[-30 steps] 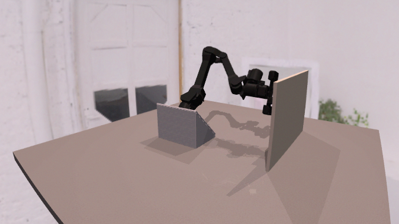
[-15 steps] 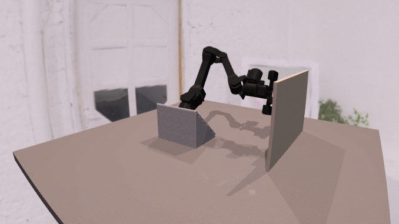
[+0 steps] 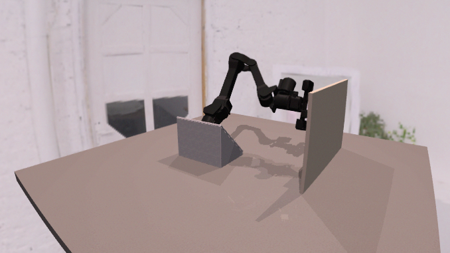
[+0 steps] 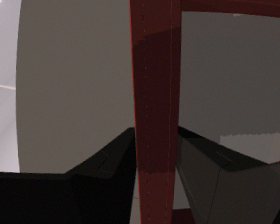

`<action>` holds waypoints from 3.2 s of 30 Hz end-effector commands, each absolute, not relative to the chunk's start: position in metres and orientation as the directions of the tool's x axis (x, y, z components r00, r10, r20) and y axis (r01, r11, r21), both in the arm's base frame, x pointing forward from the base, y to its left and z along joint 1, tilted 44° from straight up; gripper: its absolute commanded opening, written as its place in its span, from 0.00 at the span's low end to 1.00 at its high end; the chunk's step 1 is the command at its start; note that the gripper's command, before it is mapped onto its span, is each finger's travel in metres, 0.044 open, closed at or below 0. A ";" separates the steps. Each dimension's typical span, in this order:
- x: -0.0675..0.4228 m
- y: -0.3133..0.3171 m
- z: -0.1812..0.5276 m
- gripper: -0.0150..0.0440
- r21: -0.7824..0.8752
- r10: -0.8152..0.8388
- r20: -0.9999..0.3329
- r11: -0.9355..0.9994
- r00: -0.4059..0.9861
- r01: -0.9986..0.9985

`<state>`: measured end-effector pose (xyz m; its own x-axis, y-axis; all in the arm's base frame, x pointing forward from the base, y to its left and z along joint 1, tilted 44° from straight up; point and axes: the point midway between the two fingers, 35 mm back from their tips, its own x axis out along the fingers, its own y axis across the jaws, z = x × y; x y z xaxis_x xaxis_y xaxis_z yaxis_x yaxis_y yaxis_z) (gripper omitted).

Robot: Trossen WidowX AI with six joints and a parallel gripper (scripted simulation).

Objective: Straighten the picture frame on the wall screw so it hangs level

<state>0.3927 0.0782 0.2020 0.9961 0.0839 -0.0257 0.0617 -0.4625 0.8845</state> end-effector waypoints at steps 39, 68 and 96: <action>0.393 0.079 0.200 0.25 0.831 0.083 -0.022 -0.553 0.996 0.064; 0.393 0.078 0.201 0.25 0.737 0.083 -0.021 -0.672 0.996 0.071; 0.340 0.078 0.207 0.69 0.812 0.079 -0.021 -0.581 0.997 0.063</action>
